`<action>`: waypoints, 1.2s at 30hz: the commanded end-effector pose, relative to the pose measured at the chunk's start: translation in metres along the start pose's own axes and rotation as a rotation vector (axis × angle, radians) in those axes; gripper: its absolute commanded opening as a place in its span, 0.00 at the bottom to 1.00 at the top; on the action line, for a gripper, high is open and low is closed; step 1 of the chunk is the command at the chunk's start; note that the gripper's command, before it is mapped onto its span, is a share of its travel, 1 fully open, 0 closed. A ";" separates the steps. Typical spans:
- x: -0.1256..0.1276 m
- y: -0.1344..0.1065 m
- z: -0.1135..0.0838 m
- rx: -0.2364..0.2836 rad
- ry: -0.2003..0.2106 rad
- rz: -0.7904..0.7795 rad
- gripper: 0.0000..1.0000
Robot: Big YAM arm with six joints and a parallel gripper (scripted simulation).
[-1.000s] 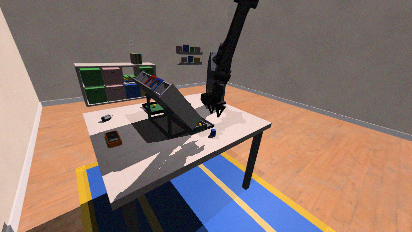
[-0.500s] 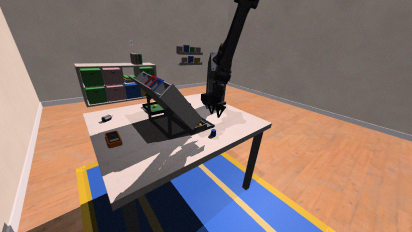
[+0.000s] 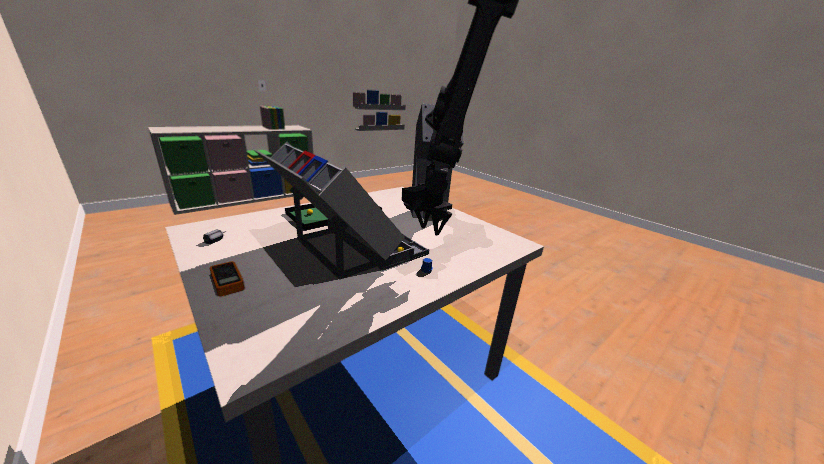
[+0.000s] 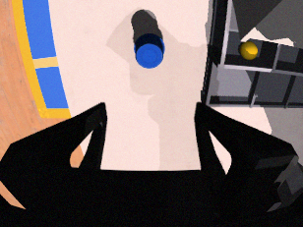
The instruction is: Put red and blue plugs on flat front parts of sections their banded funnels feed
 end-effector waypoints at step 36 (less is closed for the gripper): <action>0.010 -0.001 0.089 -0.005 0.016 -0.004 0.63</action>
Point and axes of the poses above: the point where the finger pads meet when closed, its own z axis out along the fingers, its own x axis across the jaws, y = z × x, the point moved 5 cm from there along -z, back along the fingers, and after that the axes turned 3 degrees about -z, right-handed, at the moved point
